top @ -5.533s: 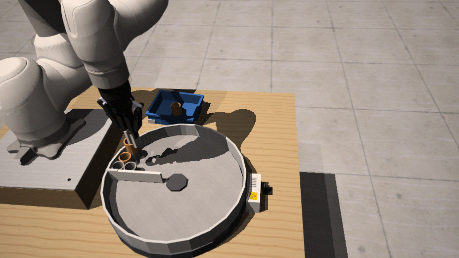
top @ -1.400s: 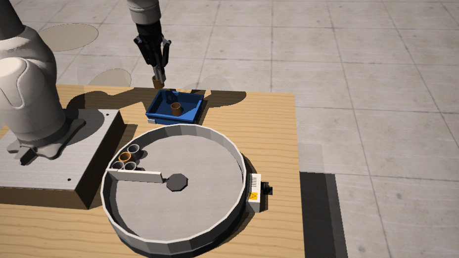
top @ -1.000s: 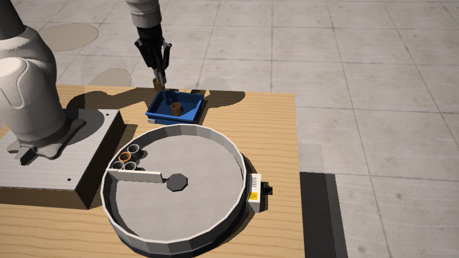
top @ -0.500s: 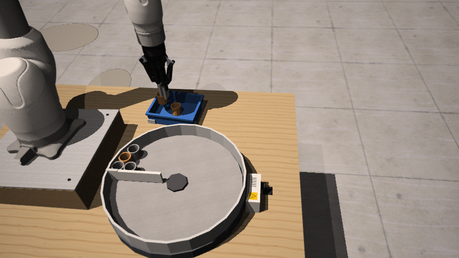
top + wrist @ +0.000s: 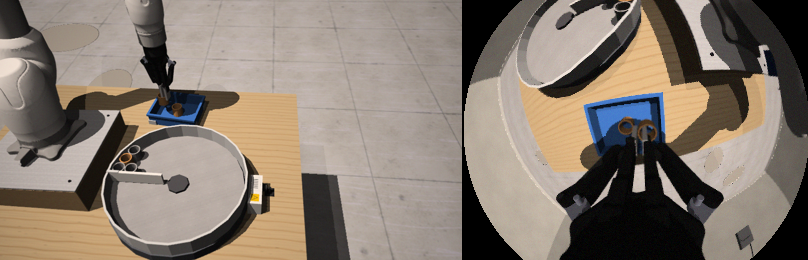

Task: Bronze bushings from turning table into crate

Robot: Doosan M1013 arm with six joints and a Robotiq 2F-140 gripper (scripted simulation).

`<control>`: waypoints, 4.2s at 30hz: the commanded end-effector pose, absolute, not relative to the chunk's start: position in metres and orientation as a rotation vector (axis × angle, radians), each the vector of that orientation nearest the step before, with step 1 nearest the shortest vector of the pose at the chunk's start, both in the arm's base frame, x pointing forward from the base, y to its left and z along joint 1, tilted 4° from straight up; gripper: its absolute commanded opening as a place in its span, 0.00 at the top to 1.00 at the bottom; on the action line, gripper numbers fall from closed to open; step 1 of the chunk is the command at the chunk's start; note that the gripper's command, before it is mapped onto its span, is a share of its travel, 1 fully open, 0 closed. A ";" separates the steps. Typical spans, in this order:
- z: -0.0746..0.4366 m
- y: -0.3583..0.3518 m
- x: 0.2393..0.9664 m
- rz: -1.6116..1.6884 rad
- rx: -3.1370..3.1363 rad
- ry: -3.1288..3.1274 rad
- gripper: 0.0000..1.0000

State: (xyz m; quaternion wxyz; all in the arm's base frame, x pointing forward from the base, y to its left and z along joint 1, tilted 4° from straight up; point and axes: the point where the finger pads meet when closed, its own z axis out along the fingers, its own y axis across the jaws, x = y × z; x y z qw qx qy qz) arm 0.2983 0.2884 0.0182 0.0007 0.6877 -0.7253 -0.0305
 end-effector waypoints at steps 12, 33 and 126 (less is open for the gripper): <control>0.018 0.288 0.298 -0.096 2.160 -2.278 1.00; 0.013 0.289 0.298 -0.096 2.160 -2.278 1.00; -0.028 0.291 0.296 -0.096 2.160 -2.278 1.00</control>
